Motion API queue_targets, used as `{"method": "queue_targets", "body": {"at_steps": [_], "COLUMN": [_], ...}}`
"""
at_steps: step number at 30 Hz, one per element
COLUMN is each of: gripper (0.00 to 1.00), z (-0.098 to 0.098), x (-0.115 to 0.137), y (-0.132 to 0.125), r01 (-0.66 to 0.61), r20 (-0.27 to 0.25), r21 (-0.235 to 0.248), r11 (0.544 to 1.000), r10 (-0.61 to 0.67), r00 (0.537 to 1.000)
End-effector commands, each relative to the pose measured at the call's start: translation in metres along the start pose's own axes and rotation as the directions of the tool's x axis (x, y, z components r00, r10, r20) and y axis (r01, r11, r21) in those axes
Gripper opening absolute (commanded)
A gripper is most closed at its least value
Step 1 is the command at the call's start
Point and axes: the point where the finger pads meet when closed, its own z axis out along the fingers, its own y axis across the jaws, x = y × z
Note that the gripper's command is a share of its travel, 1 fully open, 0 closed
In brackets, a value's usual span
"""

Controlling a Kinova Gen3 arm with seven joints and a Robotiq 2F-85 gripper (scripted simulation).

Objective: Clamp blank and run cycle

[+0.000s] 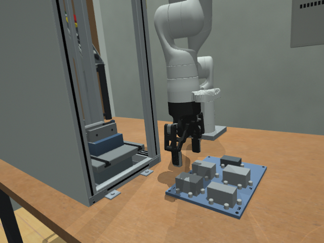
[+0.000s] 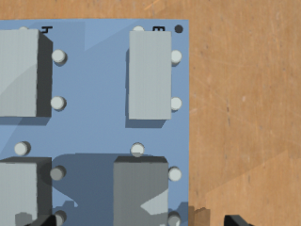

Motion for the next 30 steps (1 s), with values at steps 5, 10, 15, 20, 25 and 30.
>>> {"method": "queue_targets", "body": {"at_steps": [5, 10, 15, 20, 25, 30], "gripper": [1.0, 1.0, 1.0, 1.0, 1.0, 1.0], "z": [-0.001, -0.036, -0.036, -0.036, -0.036, -0.036], "x": [0.0, 0.0, 0.0, 0.0, 0.0, 0.0], "y": [0.001, 0.001, 0.001, 0.001, 0.001, 0.001], "r01": [0.0, 0.0, 0.0, 0.0, 0.0, 0.0], "r20": [-0.001, -0.001, -0.001, -0.001, -0.001, -0.001], "r21": [-0.002, -0.002, -0.002, -0.002, -0.002, -0.002], "r11": [1.0, 1.0, 1.0, 1.0, 1.0, 1.0], "r10": [0.0, 0.0, 0.0, 0.0, 0.0, 0.0], "r00": [1.0, 1.0, 1.0, 1.0, 1.0, 1.0]}}
